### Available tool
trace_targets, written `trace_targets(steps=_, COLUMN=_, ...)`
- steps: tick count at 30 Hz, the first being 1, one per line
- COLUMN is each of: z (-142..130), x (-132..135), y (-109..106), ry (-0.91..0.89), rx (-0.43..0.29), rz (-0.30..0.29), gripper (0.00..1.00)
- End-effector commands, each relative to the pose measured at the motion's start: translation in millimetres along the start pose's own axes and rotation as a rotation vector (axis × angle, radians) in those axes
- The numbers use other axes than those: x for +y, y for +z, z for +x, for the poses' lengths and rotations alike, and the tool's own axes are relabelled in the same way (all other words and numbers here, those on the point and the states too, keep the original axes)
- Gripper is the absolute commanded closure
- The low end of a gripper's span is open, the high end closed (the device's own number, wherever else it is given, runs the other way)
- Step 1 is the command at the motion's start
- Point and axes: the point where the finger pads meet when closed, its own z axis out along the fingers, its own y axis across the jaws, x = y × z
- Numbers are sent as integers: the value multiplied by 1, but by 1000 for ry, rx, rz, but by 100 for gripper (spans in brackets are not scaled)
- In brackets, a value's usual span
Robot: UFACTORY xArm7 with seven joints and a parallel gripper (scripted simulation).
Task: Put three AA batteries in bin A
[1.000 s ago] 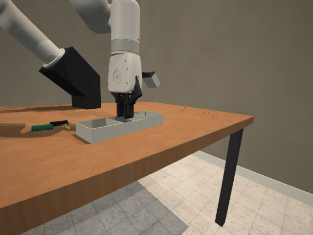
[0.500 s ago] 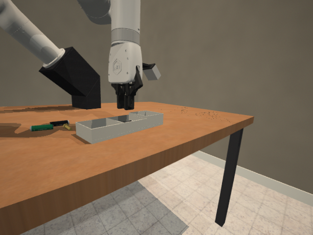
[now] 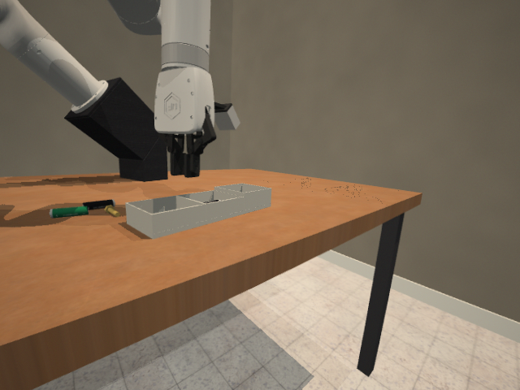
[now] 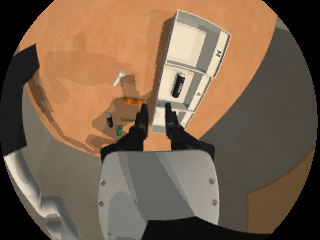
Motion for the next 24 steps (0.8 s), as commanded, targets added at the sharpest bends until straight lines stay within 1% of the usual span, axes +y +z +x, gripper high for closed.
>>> trace_targets(steps=1, z=-14, x=-28, y=-9, ry=-106, rx=5, rz=-16, gripper=72)
trace_targets(steps=2, z=-17, x=-35, y=-10, ry=-181, rx=4, rz=-12, gripper=72)
trace_targets(steps=4, z=-22, x=-47, y=-11, ry=-226, rx=2, rz=-8, gripper=72)
trace_targets(steps=16, z=-22, x=-47, y=-11, ry=-540, rx=-6, rz=-10, gripper=72)
trace_targets(steps=18, z=-22, x=-47, y=-11, ry=-540, rx=-6, rz=-10, gripper=72)
trace_targets(steps=19, z=-22, x=-47, y=-12, ry=-616, rx=-8, rz=-13, gripper=72)
trace_targets(steps=24, z=-22, x=-47, y=-12, ry=-735, rx=-13, rz=-18, gripper=72)
